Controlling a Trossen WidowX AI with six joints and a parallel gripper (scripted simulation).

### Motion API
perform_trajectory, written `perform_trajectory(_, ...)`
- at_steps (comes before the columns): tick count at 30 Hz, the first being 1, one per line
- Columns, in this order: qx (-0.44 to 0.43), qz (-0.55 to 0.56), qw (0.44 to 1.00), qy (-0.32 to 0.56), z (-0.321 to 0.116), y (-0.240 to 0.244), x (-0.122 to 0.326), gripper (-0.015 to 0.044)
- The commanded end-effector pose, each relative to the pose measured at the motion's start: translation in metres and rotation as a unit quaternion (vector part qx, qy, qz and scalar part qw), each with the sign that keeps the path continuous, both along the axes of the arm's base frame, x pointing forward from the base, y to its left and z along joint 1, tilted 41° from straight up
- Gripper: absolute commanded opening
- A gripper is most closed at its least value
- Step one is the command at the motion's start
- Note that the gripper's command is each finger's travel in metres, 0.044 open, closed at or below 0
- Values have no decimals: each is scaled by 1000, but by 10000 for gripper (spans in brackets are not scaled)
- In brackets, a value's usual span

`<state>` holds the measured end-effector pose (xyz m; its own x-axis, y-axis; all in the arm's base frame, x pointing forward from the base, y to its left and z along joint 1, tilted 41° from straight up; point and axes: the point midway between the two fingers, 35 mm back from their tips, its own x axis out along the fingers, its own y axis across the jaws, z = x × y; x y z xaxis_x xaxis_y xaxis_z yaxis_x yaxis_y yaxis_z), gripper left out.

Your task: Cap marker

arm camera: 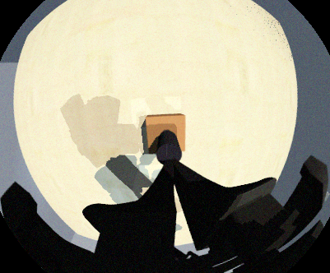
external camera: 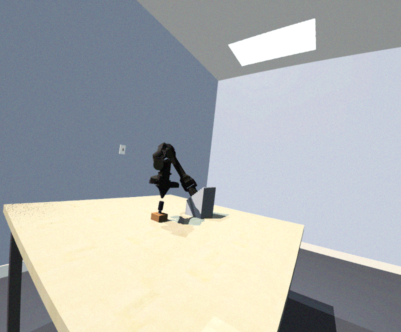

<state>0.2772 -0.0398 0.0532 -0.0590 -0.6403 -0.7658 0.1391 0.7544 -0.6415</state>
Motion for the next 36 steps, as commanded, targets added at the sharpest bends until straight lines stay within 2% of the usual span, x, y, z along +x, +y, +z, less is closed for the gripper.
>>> perform_trajectory(1,-3,2,1000,3,-5,-5,-1,0)
perform_trajectory(22,-1,3,1000,-2,-16,-14,0,0)
perform_trajectory(24,0,3,1000,-2,-9,-7,2,0)
perform_trajectory(30,1,3,1000,-1,49,43,5,0)
perform_trajectory(36,1,3,1000,-1,51,45,5,0)
